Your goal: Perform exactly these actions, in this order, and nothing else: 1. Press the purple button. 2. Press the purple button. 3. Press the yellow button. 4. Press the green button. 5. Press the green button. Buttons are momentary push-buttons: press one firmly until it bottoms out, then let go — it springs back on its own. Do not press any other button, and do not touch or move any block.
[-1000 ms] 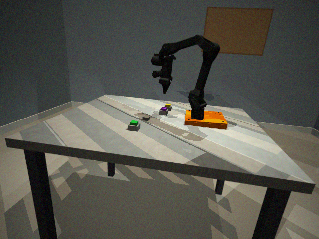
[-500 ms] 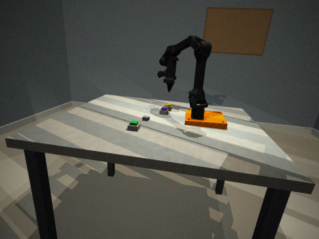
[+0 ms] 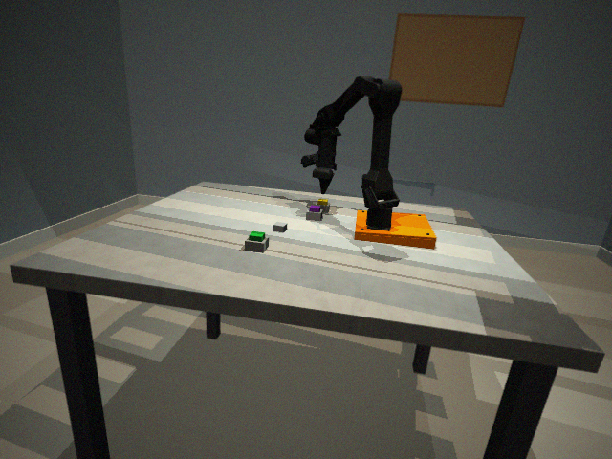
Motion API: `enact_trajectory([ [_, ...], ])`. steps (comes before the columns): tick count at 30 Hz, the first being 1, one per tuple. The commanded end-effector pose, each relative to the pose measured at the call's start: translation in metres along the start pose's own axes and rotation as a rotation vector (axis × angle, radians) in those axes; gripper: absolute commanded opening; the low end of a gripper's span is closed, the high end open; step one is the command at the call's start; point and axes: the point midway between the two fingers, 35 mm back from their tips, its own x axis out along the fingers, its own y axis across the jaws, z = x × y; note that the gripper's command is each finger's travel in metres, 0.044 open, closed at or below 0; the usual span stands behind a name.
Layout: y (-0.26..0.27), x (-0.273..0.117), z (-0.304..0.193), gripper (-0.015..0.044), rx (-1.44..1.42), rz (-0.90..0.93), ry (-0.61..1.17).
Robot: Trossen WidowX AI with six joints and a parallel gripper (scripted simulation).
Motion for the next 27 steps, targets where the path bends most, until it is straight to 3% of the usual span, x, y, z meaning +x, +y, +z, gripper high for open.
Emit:
enact_trajectory([
  [1,0.002,0.009,-0.001,0.002,-0.001,0.012,0.006],
  [27,0.003,0.029,-0.001,0.002,-0.001,0.012,0.006],
])
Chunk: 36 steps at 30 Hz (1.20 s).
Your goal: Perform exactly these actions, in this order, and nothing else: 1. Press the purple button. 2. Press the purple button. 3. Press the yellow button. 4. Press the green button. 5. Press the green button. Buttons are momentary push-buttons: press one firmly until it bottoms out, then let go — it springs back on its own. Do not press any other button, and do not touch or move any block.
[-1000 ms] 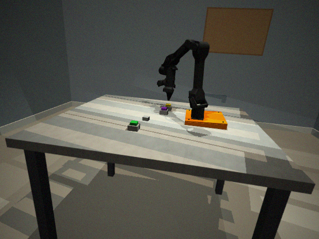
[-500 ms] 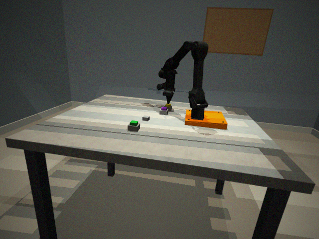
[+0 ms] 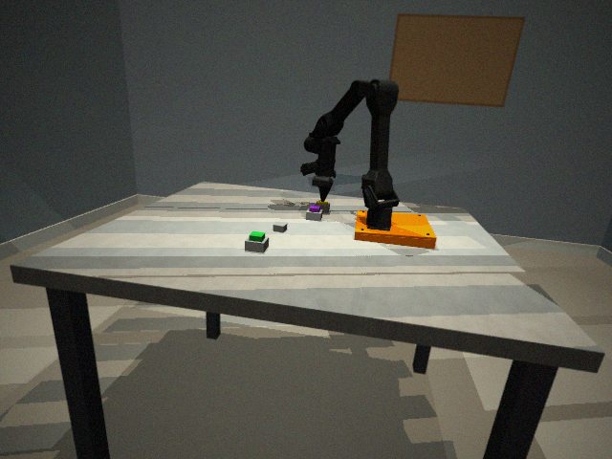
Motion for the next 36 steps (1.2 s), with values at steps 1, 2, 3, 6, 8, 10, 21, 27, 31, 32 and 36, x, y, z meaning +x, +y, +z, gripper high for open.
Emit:
enact_trajectory([
  [1,0.001,0.002,0.0,0.002,0.002,0.008,0.002],
  [2,0.001,0.002,0.0,0.002,0.002,0.008,0.002],
  [3,0.001,0.002,0.0,0.002,0.002,0.008,0.002],
  [6,0.001,0.002,0.0,0.002,0.002,0.008,0.002],
  [8,0.001,0.002,0.0,0.002,0.002,0.008,0.002],
  [10,0.0,-0.002,0.0,0.002,0.001,0.001,0.001],
  [21,-0.001,-0.075,0.001,0.002,0.002,0.008,0.002],
  [27,0.001,-0.093,0.002,0.002,0.002,0.008,0.002],
  [31,0.026,-0.094,0.039,0.002,0.002,0.011,0.003],
  [32,0.035,-0.095,0.049,0.002,0.002,0.012,0.003],
  [36,0.077,-0.096,0.088,0.002,0.003,0.015,0.003],
])
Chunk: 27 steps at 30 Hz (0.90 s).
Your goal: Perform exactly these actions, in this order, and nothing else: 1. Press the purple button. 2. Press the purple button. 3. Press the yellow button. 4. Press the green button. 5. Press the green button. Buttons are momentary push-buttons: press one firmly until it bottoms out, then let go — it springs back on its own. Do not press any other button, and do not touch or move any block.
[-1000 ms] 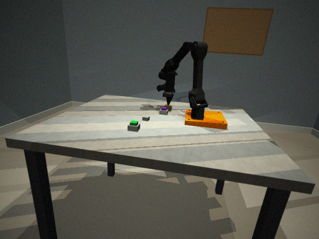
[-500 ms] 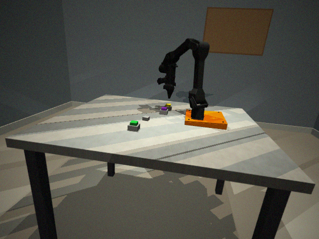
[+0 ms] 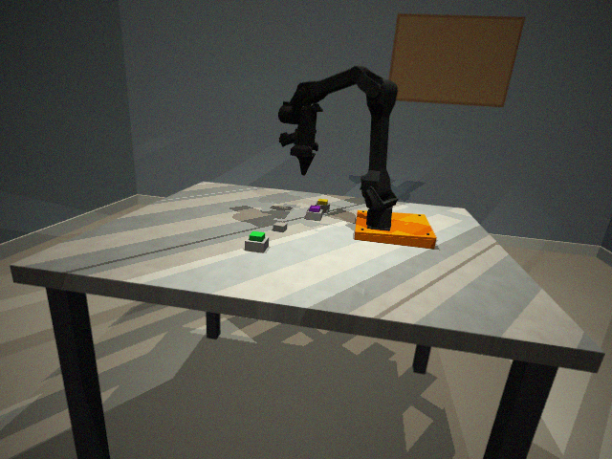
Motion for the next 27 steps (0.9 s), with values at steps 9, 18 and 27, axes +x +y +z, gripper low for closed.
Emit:
enact_trajectory([
  [9,0.151,0.0,0.075,0.002,-0.001,0.013,0.008],
  [18,0.299,-0.003,0.07,0.002,0.0,0.027,0.002],
  [27,0.355,-0.005,0.049,0.002,0.001,0.035,0.001],
])
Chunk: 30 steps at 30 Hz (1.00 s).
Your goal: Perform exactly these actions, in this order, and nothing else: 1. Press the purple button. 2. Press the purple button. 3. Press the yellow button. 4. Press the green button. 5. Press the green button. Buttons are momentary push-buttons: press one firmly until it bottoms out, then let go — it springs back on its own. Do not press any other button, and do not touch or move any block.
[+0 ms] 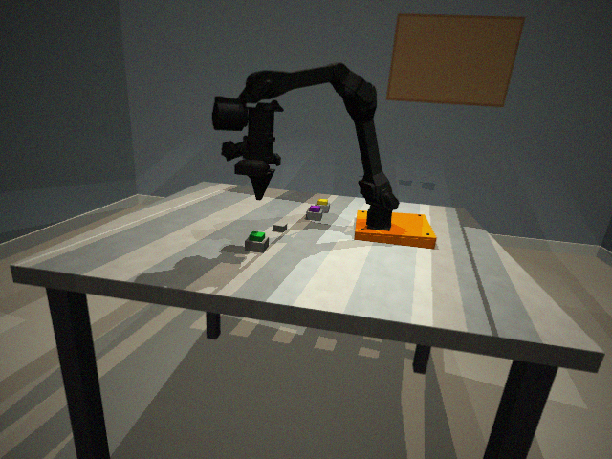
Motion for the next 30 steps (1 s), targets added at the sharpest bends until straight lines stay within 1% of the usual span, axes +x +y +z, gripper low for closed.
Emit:
enact_trajectory([
  [1,-0.003,0.002,0.003,0.002,0.028,-0.011,0.0],
  [3,-0.002,0.01,0.004,0.002,0.028,-0.011,0.0],
  [6,-0.002,0.046,0.004,0.002,0.028,-0.011,0.0],
  [8,-0.003,0.062,0.003,0.002,0.028,-0.011,0.0],
  [14,-0.003,0.065,0.003,0.002,0.028,-0.011,0.0],
  [30,-0.004,0.09,0.003,0.002,0.028,-0.011,0.0],
])
